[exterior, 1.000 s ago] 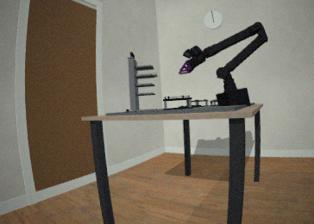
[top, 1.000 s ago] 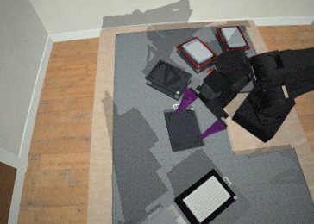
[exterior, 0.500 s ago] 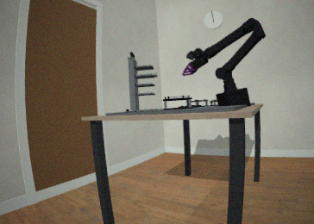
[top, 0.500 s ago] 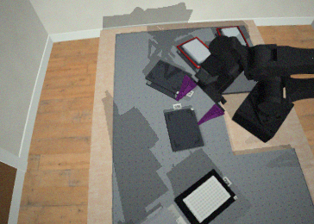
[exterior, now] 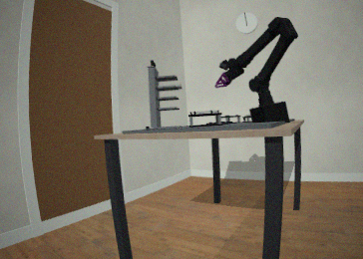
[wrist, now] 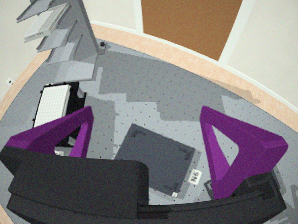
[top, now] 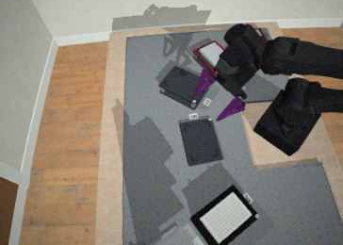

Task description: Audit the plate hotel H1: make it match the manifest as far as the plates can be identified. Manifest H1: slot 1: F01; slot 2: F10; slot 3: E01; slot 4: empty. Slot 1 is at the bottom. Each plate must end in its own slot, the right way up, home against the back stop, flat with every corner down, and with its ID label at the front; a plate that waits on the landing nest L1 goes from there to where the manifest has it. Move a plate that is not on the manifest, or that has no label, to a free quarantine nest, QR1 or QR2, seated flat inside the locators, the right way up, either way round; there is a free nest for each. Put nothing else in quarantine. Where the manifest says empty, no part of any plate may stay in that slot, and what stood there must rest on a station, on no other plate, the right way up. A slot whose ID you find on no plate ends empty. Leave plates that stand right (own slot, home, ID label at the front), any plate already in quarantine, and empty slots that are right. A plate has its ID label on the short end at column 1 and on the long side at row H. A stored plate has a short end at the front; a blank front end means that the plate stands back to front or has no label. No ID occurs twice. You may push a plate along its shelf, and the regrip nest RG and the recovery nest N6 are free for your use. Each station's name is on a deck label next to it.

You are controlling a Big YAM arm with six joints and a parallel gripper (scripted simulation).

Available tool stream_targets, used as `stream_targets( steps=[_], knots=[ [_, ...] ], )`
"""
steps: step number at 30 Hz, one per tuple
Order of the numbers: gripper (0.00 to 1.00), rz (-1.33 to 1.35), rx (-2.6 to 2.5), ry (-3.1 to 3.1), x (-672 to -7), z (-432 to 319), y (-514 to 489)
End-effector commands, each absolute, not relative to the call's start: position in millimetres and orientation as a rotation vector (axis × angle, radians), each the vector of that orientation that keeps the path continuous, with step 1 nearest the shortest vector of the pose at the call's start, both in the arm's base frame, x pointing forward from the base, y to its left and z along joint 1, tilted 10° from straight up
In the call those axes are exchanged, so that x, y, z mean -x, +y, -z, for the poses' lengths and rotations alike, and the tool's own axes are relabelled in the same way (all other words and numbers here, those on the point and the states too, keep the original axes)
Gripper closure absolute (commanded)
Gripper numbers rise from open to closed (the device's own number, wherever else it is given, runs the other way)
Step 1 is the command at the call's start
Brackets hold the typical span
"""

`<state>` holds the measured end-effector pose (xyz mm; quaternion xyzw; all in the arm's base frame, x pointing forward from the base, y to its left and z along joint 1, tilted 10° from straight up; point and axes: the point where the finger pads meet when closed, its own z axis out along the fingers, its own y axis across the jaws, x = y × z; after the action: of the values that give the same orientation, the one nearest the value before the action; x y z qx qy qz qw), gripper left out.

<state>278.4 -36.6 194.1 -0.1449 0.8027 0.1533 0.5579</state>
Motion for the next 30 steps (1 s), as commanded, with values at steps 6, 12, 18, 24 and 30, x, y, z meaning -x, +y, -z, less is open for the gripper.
stream_targets(
  steps=[6,12,18,24,30],
  knots=[
    [0.0,-0.266,0.406,1.858,-281.7,-221.3,-66.4],
    [0.0,-0.304,0.407,1.877,-279.2,-174.2,-52.0],
    [0.0,-0.285,0.401,1.864,-282.3,-189.5,-58.3],
    [0.0,-0.285,0.401,1.864,-282.3,-189.5,-58.3],
    [0.0,-0.285,0.401,1.864,-282.3,-189.5,-58.3]
  ],
)
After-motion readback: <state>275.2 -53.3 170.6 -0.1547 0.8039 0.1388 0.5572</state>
